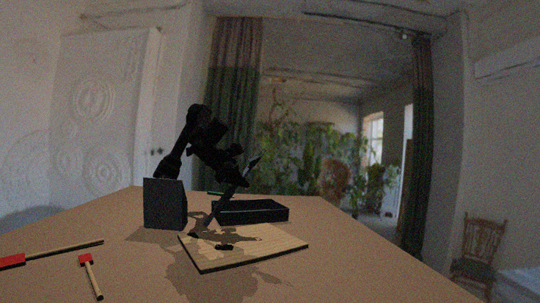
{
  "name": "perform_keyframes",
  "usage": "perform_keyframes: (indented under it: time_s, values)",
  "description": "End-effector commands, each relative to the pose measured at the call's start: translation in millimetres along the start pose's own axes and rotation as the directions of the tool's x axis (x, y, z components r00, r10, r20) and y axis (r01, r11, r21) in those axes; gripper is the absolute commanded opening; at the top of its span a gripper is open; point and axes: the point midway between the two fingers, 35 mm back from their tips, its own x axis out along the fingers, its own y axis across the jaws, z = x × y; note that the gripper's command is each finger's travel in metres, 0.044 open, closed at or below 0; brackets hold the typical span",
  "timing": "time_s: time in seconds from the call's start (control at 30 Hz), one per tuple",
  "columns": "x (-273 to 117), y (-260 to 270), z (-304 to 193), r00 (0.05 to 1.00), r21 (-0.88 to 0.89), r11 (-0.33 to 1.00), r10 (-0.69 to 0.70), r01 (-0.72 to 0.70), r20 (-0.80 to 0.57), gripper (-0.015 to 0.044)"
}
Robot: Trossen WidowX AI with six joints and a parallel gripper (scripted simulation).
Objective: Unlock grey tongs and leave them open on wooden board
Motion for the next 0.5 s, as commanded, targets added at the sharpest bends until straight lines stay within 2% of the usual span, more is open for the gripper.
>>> perform_keyframes:
  time_s: [0.0, 0.47]
  values:
    - [-2.6, 2.2, 4.0, 1.0, -0.008, 1.0, 0.002, -0.001, 0.012, -0.015]
    - [-2.6, 2.2, 4.0, 1.0, -0.008, 1.0, 0.002, -0.001, 0.012, -0.015]
